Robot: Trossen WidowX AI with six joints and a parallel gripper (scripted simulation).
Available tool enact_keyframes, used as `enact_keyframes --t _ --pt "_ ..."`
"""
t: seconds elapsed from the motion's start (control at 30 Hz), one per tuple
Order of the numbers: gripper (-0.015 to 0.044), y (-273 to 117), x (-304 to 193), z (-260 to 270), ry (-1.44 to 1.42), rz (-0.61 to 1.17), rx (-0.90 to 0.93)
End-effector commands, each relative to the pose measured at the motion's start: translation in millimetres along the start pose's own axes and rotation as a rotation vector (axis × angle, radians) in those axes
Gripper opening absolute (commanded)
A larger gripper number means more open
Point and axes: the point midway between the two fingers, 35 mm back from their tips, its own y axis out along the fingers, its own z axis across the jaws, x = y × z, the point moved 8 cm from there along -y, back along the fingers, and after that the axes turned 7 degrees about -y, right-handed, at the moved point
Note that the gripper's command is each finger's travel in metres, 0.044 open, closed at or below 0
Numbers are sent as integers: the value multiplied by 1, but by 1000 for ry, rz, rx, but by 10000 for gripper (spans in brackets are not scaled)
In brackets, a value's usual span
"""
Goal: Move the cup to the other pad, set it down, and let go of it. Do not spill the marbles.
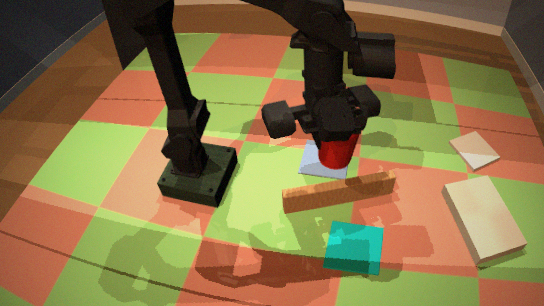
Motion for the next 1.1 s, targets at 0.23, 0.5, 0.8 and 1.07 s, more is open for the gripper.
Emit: enact_keyframes --t 0.23,0.5,0.8,1.07 --pt "0 0 23 -4 -2 4 -4" --pt "0 -1 39 -8 -2 2 -4" --pt "0 -2 58 -12 -2 0 -5" --pt "0 -3 75 -16 -2 -1 -5"
